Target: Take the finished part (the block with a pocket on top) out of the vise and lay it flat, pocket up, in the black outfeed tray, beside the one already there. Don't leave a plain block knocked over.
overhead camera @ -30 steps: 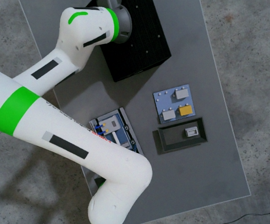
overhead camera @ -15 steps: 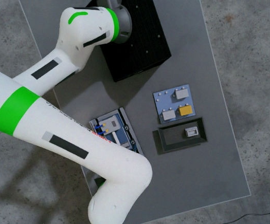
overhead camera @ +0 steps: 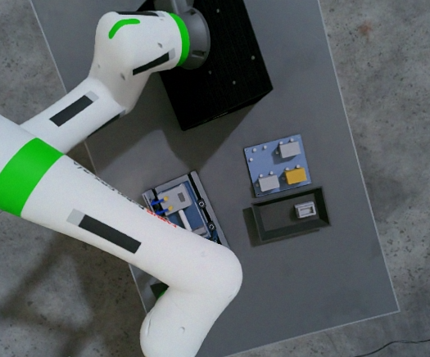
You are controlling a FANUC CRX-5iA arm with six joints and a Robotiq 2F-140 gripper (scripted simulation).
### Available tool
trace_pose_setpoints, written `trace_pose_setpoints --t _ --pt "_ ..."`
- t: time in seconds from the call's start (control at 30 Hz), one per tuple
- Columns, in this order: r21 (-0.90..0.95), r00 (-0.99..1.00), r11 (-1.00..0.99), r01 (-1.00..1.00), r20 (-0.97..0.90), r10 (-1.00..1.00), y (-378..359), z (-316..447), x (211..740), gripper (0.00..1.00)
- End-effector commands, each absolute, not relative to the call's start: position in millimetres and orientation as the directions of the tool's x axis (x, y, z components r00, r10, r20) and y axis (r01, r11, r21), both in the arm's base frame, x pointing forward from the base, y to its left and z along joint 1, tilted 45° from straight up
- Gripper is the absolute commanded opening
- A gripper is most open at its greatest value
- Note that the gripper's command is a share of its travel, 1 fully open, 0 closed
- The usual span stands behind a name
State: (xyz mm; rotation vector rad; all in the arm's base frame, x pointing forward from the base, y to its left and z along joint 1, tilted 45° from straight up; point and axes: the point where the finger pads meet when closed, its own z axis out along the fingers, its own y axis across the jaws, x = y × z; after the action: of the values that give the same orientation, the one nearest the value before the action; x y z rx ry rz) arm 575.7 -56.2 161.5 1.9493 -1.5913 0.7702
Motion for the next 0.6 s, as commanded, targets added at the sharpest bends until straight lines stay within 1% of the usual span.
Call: trace_pose_setpoints --t 0.0,0.57 --pt "0.029 0.155 -0.189 -0.982 0.701 -0.696 -56 162 576 0.46" --pt "0.029 0.155 -0.189 -0.982 0.702 -0.696 -68 149 578 0.46"
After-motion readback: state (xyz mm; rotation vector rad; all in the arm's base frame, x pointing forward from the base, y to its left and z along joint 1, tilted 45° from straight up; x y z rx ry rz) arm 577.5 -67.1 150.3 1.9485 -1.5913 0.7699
